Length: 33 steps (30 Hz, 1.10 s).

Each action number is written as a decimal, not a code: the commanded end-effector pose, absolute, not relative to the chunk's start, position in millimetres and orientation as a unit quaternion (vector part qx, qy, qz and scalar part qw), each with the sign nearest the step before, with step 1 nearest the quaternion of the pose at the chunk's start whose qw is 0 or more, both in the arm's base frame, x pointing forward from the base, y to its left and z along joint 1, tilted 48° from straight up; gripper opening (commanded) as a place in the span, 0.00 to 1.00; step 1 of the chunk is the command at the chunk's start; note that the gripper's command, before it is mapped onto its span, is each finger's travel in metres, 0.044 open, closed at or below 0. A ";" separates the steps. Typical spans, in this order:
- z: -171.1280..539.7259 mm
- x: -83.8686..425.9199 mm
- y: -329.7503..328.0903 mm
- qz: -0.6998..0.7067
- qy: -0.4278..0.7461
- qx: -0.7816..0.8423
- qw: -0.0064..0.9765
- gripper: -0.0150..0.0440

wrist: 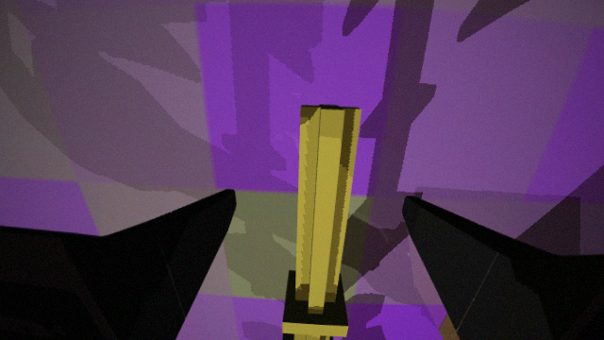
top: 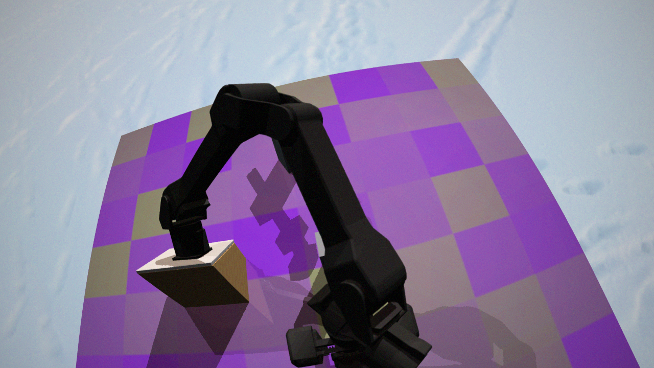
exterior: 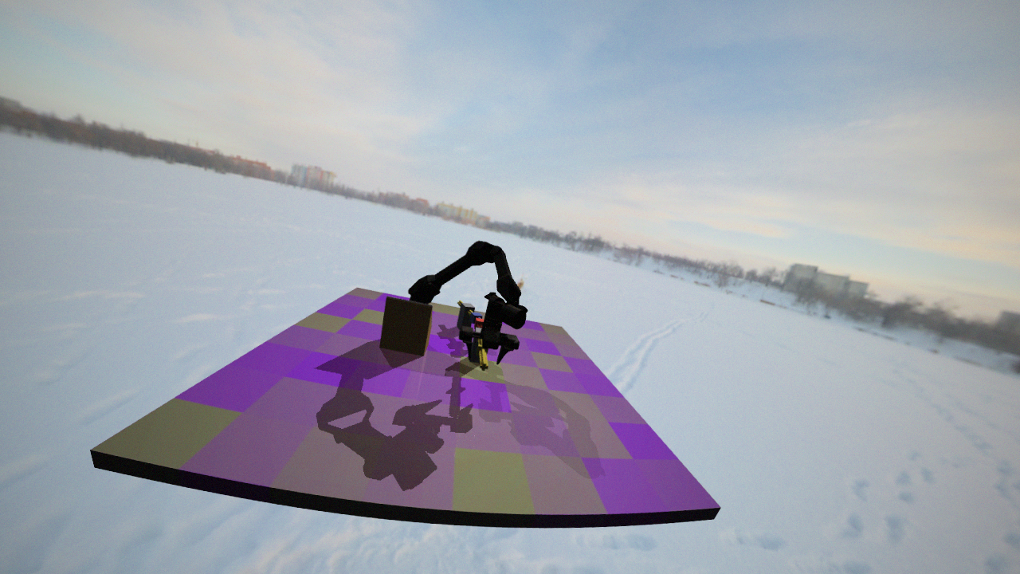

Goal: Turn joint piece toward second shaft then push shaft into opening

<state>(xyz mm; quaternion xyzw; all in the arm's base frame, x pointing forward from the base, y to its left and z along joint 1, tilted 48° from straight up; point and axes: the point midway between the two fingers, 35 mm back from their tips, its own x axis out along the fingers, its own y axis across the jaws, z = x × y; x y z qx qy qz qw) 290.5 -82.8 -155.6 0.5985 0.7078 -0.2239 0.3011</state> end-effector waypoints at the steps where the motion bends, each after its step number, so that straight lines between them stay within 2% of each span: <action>1: -160.1 288.2 -76.1 -0.225 0.709 0.600 0.295 1.00; 15: -173.4 285.9 -61.3 -0.225 0.709 0.600 0.295 1.00; 28: -173.4 285.9 -61.3 -0.225 0.709 0.600 0.295 0.43; 33: -173.4 285.9 -61.3 -0.225 0.709 0.600 0.295 0.43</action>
